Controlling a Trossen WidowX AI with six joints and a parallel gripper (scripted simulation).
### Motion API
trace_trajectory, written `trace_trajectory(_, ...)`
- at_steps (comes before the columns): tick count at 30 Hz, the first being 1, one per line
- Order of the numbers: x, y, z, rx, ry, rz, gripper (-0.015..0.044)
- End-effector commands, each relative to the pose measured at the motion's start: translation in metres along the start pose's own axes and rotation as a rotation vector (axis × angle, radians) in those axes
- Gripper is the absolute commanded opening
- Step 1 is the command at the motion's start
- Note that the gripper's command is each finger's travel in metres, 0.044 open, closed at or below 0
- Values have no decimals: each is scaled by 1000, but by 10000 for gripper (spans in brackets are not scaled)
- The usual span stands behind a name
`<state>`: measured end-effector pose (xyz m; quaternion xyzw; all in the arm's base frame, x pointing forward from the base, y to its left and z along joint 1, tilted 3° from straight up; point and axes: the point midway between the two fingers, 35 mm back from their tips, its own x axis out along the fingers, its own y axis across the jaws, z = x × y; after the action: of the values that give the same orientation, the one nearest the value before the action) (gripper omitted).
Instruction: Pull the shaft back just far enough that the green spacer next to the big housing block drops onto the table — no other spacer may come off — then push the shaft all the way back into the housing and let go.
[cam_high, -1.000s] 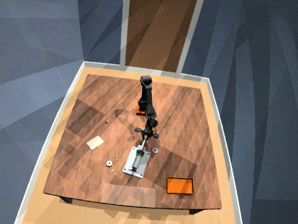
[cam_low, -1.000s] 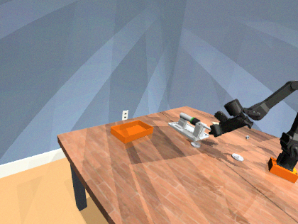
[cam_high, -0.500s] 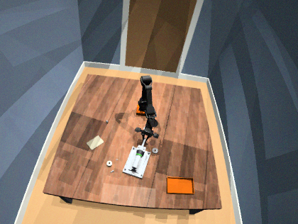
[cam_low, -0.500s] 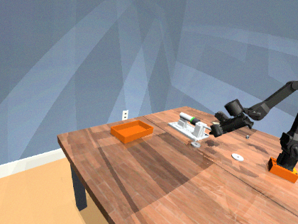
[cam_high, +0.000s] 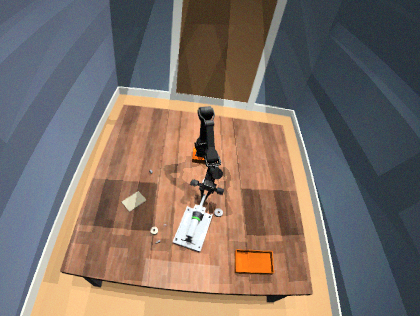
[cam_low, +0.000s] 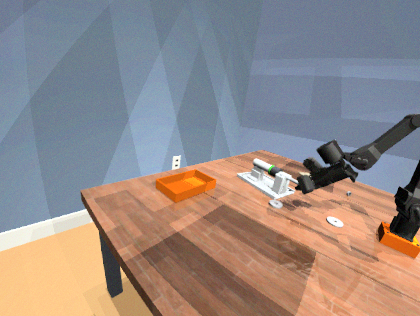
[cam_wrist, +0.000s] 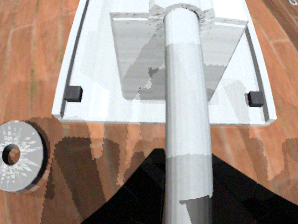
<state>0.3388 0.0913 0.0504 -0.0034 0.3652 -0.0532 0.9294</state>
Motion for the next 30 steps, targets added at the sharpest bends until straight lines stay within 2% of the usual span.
trace_trajectory(1,-1,-1,-1,6,0,-3,0)
trace_trajectory(30,-3,-1,-4,6,0,-3,0)
